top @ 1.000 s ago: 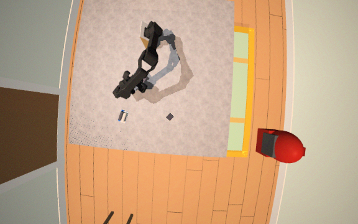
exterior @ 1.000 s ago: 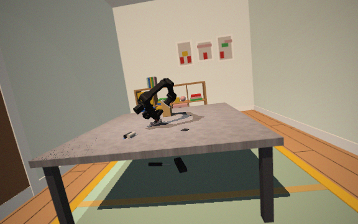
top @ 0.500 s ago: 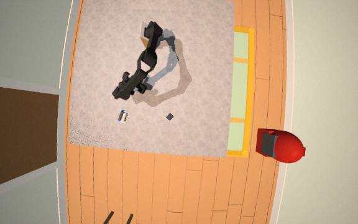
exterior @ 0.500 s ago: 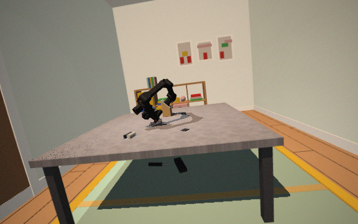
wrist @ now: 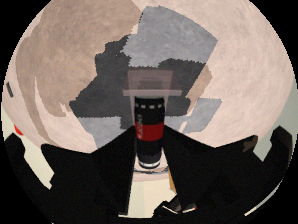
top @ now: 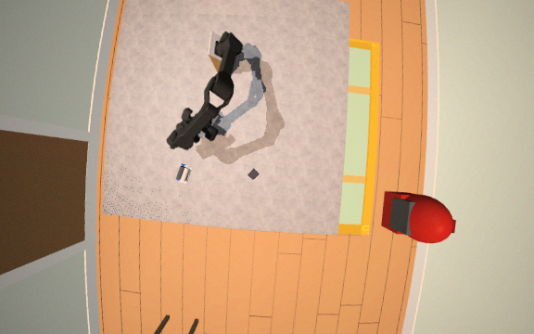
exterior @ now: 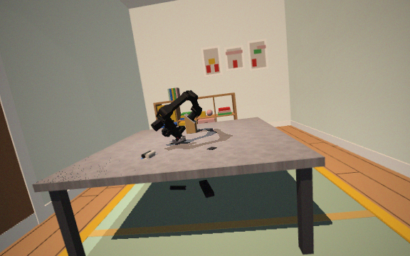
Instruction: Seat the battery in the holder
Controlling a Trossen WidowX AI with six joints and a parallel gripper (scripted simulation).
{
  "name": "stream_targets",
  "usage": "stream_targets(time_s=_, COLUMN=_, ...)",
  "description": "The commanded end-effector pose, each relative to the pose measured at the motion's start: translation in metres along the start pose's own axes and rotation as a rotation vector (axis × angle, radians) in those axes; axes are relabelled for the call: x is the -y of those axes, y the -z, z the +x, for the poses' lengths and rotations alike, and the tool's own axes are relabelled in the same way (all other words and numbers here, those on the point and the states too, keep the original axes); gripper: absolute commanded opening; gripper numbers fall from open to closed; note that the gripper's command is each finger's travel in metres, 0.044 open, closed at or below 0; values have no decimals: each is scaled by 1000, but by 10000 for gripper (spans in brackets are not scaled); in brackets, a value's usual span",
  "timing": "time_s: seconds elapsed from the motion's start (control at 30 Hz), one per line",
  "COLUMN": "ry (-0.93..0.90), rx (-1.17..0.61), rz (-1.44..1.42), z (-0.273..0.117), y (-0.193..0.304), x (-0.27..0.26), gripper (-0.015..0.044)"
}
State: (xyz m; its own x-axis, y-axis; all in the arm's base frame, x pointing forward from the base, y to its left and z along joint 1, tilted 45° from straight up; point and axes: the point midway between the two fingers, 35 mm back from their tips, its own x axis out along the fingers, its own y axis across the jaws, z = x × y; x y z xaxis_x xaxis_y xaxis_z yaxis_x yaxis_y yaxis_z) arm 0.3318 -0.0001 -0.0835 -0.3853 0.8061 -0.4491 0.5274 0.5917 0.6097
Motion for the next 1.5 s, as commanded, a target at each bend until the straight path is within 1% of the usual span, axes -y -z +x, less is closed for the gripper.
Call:
stream_targets(time_s=0.0, ry=4, rx=19, rz=0, z=1, y=-2, x=1, gripper=76)
stream_targets(time_s=1.47, ry=37, rx=192, rz=7, z=8, y=-4, x=3, gripper=76)
